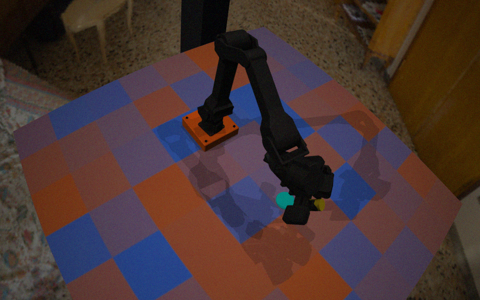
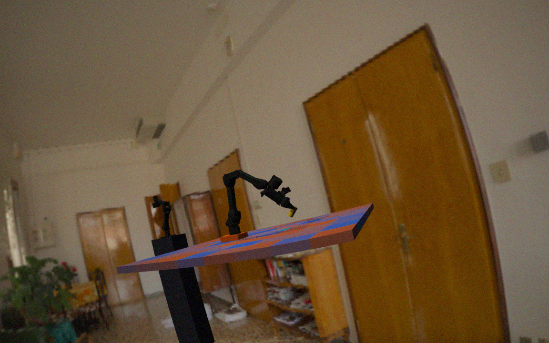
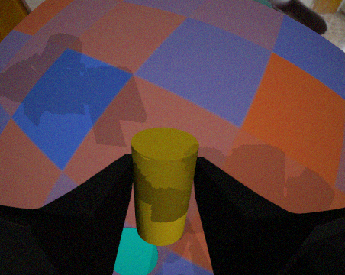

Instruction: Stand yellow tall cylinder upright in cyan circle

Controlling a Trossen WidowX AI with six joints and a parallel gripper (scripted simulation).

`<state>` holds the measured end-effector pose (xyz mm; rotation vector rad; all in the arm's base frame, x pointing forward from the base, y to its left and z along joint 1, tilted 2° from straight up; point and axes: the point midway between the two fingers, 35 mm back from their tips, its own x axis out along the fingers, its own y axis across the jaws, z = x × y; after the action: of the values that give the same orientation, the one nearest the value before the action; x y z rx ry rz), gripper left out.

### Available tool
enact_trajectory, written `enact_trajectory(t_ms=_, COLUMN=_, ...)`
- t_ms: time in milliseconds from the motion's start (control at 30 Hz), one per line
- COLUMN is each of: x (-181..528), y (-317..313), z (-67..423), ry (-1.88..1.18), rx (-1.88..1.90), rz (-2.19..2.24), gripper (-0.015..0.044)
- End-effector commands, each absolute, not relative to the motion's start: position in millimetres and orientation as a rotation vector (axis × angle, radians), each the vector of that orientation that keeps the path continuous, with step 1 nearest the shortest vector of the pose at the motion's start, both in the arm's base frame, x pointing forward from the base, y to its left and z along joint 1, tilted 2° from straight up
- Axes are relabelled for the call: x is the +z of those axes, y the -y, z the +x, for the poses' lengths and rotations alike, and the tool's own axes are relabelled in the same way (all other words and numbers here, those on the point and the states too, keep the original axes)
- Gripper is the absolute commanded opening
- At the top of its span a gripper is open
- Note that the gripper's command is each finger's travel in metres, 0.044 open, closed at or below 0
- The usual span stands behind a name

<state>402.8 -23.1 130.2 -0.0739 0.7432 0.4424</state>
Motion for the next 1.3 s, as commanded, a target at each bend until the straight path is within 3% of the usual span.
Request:
enact_trajectory(t_ms=0, x=132.5, y=24.7, z=403.6, ry=-0.712, rx=0.444, rz=-0.062, gripper=0.0105)
enact_trajectory(t_ms=1267, x=135.8, y=33.1, z=397.5, ry=-0.501, rx=0.479, rz=-0.005, gripper=0.0105)
